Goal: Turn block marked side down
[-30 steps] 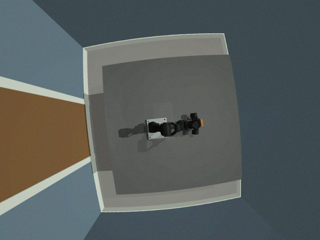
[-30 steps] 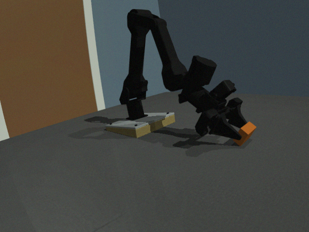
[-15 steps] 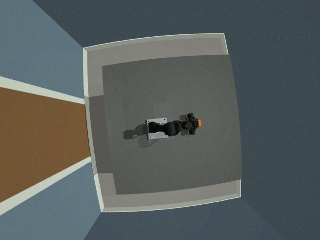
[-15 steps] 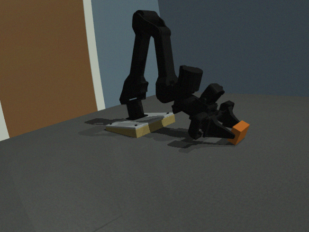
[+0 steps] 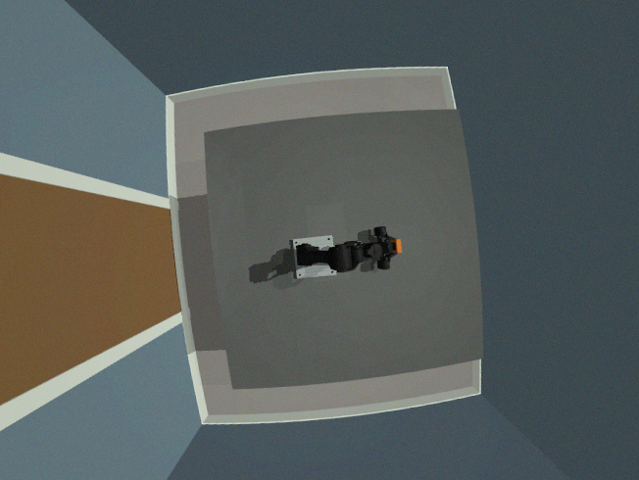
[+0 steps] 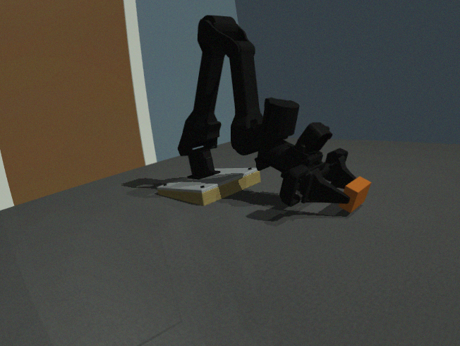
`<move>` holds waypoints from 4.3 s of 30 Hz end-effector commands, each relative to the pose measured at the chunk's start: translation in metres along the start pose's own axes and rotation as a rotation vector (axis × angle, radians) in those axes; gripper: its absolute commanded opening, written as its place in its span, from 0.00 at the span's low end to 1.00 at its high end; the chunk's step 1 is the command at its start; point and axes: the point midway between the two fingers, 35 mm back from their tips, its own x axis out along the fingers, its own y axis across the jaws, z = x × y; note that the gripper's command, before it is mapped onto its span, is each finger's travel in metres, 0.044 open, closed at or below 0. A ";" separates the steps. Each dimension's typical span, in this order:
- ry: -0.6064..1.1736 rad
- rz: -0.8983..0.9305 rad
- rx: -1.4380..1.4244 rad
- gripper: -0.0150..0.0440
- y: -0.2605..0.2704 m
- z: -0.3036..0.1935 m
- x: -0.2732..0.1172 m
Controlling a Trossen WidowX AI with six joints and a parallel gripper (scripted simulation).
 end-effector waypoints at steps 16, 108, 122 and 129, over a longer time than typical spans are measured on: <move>-0.004 0.007 0.004 0.92 0.001 0.001 0.000; 1.191 0.009 0.000 1.00 0.000 0.102 -0.019; 1.191 0.009 0.000 1.00 0.000 0.056 -0.001; 1.191 0.008 0.000 1.00 0.001 0.046 0.003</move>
